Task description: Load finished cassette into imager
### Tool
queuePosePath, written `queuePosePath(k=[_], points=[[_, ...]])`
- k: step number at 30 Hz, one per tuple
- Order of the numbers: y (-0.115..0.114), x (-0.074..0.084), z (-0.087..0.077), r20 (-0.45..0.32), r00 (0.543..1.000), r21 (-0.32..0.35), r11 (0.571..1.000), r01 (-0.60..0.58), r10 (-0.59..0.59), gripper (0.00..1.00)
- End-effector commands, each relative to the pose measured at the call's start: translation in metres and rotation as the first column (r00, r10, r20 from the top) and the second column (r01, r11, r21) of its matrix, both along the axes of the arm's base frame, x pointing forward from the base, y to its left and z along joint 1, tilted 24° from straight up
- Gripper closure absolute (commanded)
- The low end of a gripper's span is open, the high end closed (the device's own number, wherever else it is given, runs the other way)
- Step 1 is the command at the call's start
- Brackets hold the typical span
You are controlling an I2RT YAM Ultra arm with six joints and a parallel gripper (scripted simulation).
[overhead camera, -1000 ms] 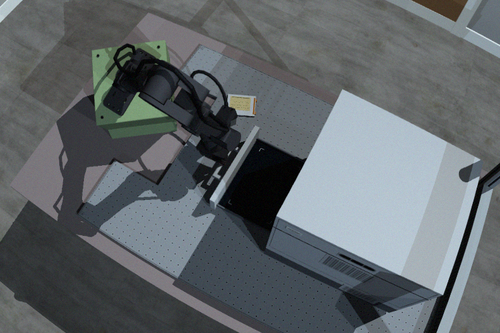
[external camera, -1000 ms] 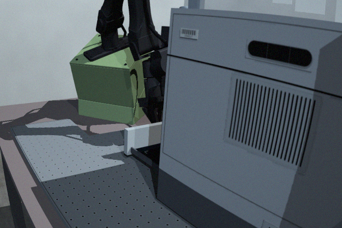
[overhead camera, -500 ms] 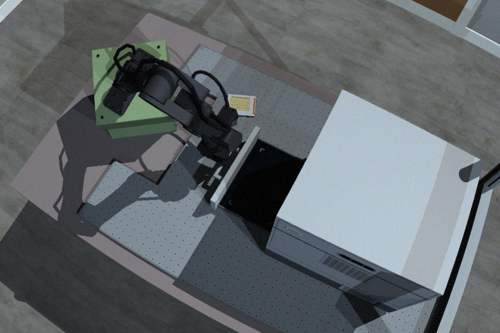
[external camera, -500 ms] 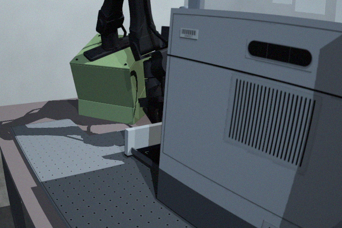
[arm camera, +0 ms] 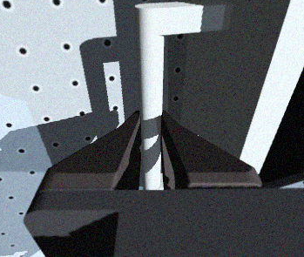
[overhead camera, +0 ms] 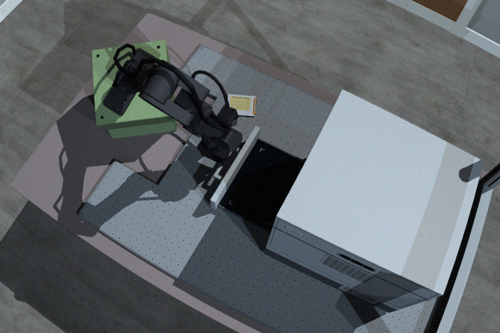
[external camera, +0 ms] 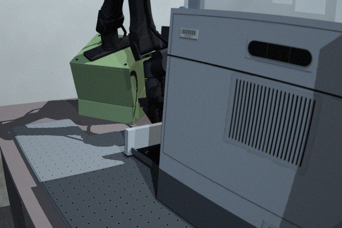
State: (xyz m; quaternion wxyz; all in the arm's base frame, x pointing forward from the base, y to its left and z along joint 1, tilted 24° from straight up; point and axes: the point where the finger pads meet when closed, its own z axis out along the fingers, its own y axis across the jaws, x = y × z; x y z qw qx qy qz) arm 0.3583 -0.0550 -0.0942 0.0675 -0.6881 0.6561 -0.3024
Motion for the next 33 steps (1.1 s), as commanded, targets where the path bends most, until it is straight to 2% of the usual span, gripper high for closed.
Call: queuePosePath(k=[1, 11, 12, 16, 17, 33], points=[[0.0049, 0.0086, 0.0063, 0.007, 1.0, 0.014, 1.0, -0.004, 0.004, 1.0], [0.0049, 0.0086, 0.0063, 0.007, 1.0, 0.014, 1.0, -0.004, 0.004, 1.0], [0.0049, 0.0086, 0.0063, 0.007, 1.0, 0.014, 1.0, -0.004, 0.004, 0.65], [0.0049, 0.0086, 0.0064, 0.007, 1.0, 0.013, 1.0, -0.006, 0.005, 0.65], [0.0022, -0.0004, 0.0007, -0.012, 1.0, 0.005, 1.0, -0.002, 0.003, 0.65], [0.0022, -0.0004, 0.0007, -0.012, 1.0, 0.005, 1.0, -0.002, 0.003, 0.65]])
